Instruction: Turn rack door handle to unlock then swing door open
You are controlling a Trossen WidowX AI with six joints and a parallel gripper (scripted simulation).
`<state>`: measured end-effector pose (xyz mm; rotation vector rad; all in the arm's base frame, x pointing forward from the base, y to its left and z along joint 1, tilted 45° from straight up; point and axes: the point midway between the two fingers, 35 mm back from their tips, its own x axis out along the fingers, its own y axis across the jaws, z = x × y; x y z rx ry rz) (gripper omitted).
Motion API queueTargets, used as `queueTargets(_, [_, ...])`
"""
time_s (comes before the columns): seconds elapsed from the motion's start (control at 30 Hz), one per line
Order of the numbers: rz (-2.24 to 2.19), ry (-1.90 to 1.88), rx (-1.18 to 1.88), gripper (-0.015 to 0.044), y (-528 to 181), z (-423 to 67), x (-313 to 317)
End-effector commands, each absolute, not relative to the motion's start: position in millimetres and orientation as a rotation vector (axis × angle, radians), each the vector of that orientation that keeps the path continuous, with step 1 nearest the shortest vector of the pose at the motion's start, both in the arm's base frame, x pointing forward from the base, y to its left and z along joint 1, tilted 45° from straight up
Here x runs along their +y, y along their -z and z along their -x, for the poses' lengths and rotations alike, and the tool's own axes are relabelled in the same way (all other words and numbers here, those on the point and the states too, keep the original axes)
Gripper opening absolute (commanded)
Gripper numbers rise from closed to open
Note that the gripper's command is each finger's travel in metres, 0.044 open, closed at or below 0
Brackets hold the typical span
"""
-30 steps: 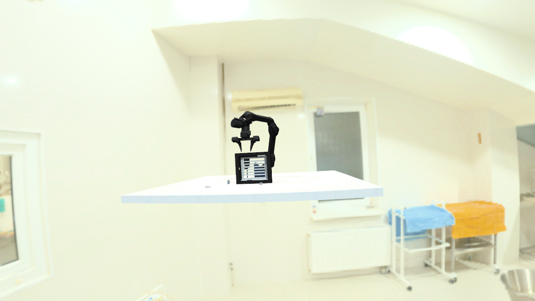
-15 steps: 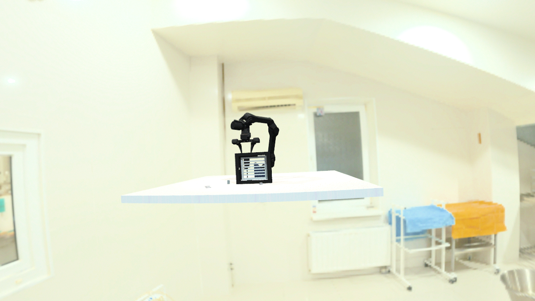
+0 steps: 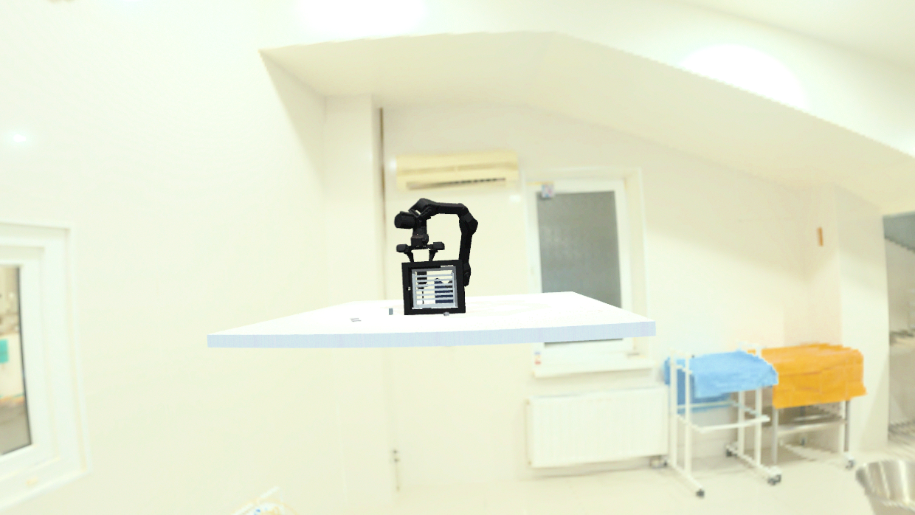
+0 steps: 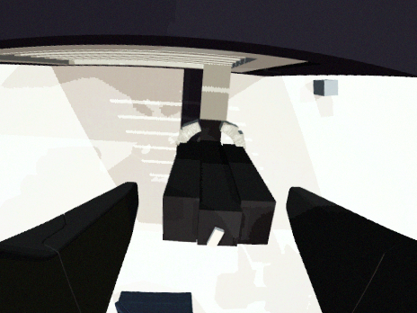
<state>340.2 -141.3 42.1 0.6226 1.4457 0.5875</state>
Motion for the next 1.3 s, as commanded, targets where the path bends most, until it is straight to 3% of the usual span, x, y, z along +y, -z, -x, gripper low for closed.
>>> queueTargets(0.0, [-0.622, -0.587, 1.469, 0.0298, -36.0, -339.7, -136.5])
queueTargets(0.5, [-0.622, -0.589, 1.524, 0.0298, -20.8, -339.5, -120.8])
queueTargets(0.73, [-0.622, -0.589, 1.524, 0.0114, -20.8, -339.5, -120.8])
queueTargets(1.27, [-0.622, -0.589, 1.524, 0.0026, -20.8, -339.5, -120.8])
